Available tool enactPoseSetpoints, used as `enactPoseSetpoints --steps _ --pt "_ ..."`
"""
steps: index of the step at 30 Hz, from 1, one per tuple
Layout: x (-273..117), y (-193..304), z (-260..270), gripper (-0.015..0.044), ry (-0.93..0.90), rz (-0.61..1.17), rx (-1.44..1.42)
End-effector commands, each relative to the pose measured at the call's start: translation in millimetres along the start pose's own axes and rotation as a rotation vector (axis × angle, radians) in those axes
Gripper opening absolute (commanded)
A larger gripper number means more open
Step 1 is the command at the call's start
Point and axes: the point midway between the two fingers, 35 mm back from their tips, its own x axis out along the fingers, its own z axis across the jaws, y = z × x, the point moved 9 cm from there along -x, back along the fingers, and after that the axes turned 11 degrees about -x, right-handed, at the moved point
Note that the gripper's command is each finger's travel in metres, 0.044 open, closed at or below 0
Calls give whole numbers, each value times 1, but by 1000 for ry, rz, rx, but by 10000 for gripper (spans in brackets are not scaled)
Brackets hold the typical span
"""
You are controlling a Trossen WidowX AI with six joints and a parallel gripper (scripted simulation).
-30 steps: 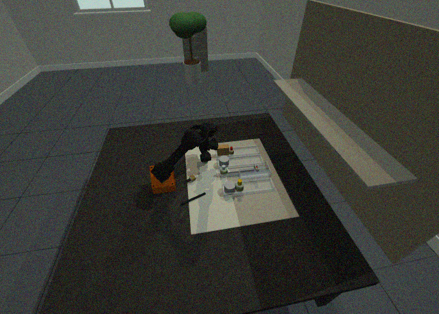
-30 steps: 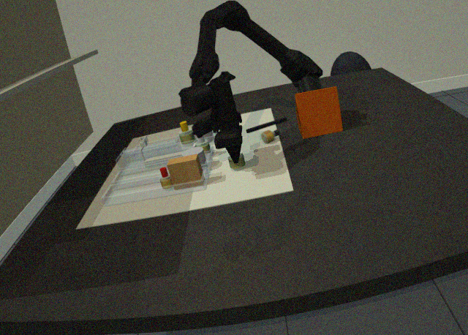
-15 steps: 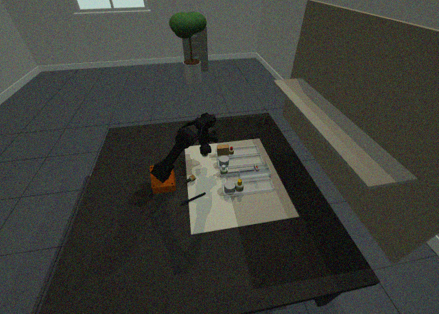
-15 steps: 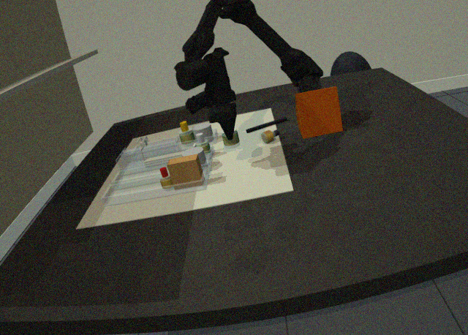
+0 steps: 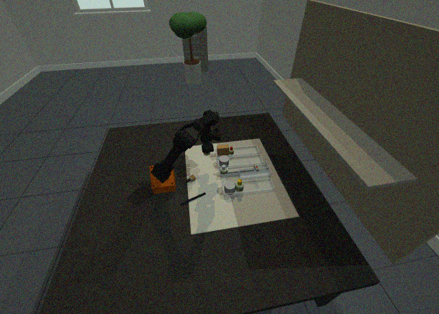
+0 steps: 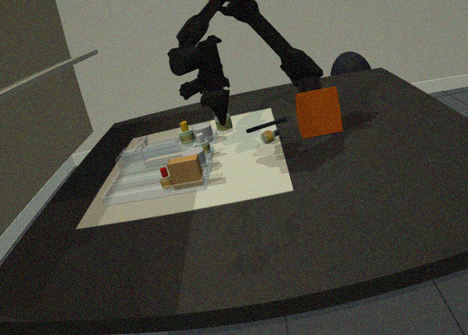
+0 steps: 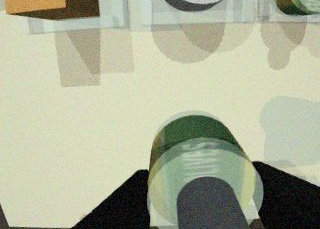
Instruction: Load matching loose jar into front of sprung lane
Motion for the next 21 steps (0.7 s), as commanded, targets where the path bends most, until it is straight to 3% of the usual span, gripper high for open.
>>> enactPoseSetpoints --steps 1,15,21 --pt "7 -7 -20 0 -3 -5 5" --pt "40 -22 -94 0 15 -1 30" --pt "46 -22 -97 0 17 0 31"
